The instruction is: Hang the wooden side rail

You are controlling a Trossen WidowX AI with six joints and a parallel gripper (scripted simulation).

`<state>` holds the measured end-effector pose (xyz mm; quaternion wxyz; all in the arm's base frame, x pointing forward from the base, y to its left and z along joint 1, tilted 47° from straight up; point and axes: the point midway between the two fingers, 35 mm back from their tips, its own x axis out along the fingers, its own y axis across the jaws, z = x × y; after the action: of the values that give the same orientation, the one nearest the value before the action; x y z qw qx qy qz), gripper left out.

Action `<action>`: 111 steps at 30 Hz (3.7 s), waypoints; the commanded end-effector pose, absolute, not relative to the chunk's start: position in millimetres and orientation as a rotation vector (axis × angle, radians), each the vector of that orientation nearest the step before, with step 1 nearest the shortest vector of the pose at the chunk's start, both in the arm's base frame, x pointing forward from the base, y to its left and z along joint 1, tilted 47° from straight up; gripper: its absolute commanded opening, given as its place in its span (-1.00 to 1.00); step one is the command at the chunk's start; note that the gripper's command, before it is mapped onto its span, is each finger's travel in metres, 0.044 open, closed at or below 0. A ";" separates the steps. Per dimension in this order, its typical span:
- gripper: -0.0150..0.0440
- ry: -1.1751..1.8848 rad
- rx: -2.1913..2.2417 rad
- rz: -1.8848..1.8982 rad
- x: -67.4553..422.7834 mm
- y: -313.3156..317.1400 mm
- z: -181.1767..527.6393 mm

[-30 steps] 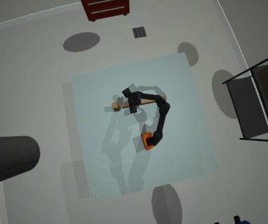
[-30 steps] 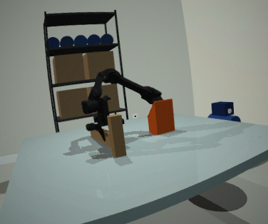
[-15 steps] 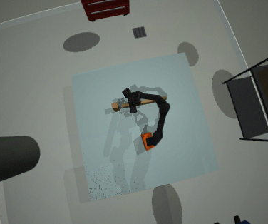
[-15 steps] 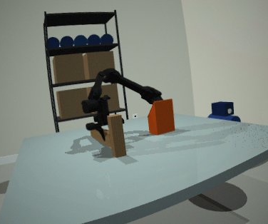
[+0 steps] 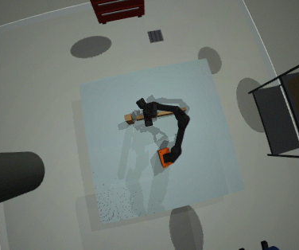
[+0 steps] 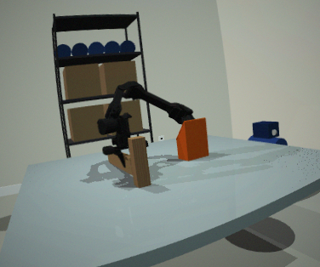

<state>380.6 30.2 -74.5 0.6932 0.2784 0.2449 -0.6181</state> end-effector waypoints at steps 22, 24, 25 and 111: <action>-0.49 0.544 0.626 -1.366 379.0 36.0 -76.7; -0.49 0.544 0.626 -1.366 378.7 36.1 -76.8; -0.49 0.544 0.626 -1.366 378.6 36.3 -76.9; -0.49 0.544 0.627 -1.366 378.9 42.4 -81.6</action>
<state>378.7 36.0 -81.7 0.6933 0.2791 0.2432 -0.6183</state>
